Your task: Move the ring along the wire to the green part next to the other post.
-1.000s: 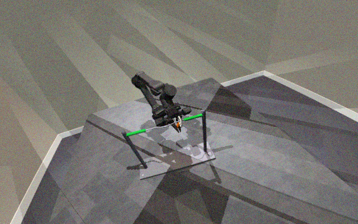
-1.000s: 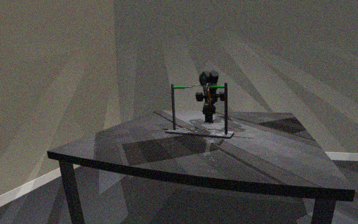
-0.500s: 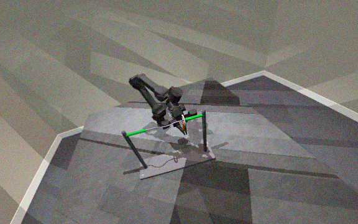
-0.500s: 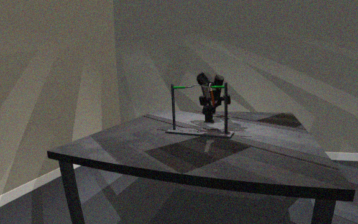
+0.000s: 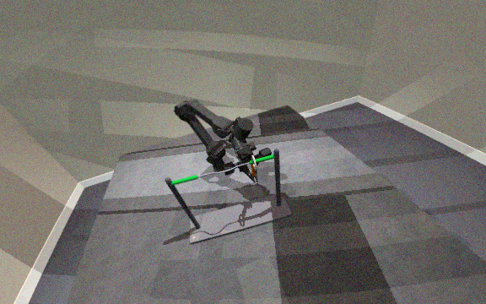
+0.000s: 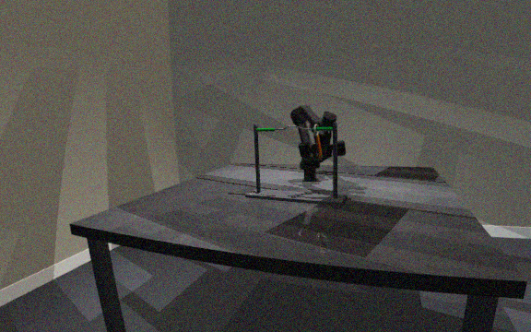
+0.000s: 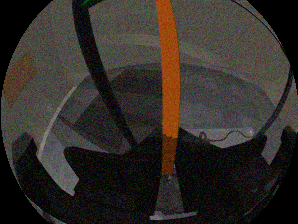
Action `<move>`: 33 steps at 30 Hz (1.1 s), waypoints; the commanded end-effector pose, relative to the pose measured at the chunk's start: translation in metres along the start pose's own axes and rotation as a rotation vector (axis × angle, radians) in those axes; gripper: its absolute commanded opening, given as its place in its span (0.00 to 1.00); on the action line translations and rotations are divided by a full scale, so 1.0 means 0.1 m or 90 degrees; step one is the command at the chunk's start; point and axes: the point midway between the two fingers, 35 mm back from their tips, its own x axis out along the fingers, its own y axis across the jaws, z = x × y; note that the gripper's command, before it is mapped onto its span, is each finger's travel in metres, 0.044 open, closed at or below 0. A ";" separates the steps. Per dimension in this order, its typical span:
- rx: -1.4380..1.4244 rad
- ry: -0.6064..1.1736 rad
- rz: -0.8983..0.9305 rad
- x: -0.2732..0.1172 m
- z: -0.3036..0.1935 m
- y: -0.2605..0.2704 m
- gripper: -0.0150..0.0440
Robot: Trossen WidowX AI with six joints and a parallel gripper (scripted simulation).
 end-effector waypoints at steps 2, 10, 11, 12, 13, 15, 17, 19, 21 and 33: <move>0.005 -0.007 0.000 0.00 0.04 0.05 0.00; 0.005 -0.008 0.000 0.02 0.01 0.08 0.00; 0.005 -0.008 0.000 0.03 0.00 0.08 0.00; 0.005 -0.008 0.000 0.03 -0.01 0.08 0.00; 0.005 -0.008 0.000 0.04 -0.03 0.08 0.00; 0.005 -0.008 0.000 0.06 -0.05 0.08 0.00; 0.005 -0.008 0.000 0.06 -0.07 0.08 0.00; 0.005 -0.008 0.000 0.07 -0.07 0.08 0.00; 0.005 -0.008 0.000 0.07 -0.07 0.08 0.00; 0.005 -0.008 0.000 0.07 -0.07 0.08 0.00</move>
